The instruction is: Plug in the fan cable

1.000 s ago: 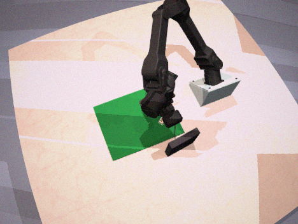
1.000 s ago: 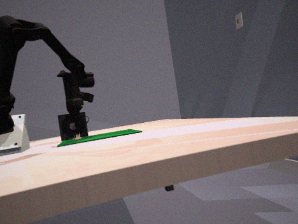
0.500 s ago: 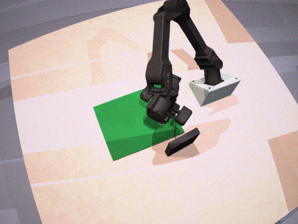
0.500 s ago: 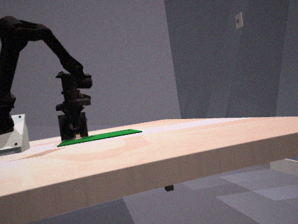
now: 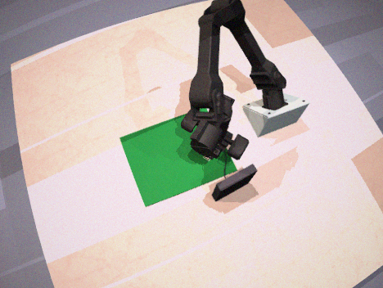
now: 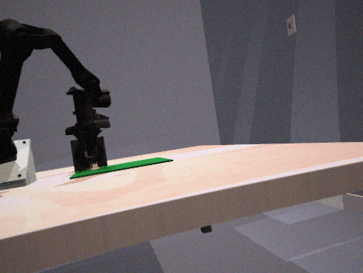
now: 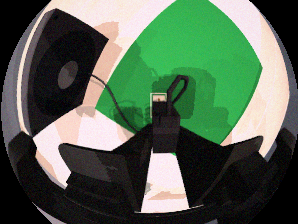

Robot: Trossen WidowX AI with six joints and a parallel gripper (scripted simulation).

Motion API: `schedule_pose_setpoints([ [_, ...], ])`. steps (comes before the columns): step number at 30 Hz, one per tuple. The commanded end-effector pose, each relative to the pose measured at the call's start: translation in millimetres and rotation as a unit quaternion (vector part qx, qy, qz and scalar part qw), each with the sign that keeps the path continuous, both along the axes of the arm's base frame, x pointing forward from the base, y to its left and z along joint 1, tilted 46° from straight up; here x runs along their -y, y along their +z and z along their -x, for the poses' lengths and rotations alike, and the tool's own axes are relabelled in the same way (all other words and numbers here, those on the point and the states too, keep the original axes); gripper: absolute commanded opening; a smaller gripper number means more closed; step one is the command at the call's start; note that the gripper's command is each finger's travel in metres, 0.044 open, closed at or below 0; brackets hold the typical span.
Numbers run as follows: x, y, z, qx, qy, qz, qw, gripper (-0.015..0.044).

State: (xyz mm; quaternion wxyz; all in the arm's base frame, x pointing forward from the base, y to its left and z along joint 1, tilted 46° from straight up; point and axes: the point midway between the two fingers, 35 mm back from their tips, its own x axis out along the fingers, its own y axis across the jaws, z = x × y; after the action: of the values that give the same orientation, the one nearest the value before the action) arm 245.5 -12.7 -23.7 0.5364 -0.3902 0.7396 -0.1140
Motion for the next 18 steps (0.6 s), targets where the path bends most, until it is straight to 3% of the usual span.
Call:
schedule_pose_setpoints([
  [1,-1,0,1,-0.004,0.002,-0.002,1.0,0.0],
  [18,16,-13,7,0.0,-0.002,-0.001,1.0,0.0],
])
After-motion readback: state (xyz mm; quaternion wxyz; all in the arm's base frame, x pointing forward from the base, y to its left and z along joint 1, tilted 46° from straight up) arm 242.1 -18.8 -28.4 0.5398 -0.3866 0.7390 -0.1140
